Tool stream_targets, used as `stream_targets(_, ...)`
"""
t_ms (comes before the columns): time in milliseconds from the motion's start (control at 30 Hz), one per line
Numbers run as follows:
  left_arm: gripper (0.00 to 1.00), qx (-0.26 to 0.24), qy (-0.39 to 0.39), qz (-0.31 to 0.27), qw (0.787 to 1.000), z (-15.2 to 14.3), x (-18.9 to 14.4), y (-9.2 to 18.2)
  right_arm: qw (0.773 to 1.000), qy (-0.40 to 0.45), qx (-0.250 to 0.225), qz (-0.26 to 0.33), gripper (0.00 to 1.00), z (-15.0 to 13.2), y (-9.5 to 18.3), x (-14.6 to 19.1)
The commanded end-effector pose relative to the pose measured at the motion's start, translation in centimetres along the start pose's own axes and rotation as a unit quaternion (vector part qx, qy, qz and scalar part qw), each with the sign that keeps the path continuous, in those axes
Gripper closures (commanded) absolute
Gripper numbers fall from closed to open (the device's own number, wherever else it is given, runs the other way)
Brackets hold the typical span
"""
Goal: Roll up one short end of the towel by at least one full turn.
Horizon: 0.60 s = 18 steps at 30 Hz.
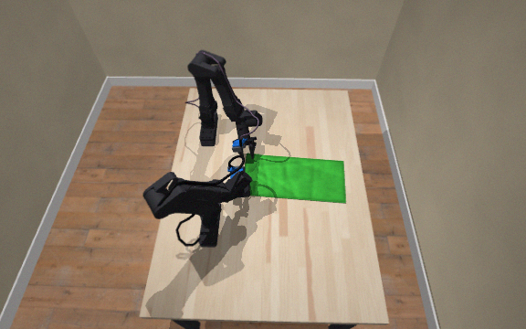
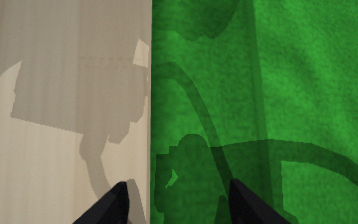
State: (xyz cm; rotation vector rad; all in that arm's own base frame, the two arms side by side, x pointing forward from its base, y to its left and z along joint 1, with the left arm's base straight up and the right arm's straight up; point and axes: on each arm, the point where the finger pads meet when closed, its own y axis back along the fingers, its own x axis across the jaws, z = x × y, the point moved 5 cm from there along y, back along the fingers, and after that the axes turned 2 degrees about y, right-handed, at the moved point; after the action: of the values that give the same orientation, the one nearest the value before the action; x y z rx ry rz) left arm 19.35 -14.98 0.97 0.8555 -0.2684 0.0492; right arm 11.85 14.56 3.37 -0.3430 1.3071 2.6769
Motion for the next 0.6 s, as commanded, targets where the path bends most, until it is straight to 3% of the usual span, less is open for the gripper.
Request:
stream_targets(0, 0.51, -0.001, 0.007, -0.006, 1.000, -0.1, -0.5, -0.4, 1.000, 0.000, -0.011, -0.010, 0.51, 1.2, 0.1, -1.2)
stream_targets(567, 0.51, -0.001, 0.007, -0.006, 1.000, 0.2, 1.5, 0.3, 1.000, 0.000, -0.011, -0.010, 0.51, 0.5, 0.4, -0.6)
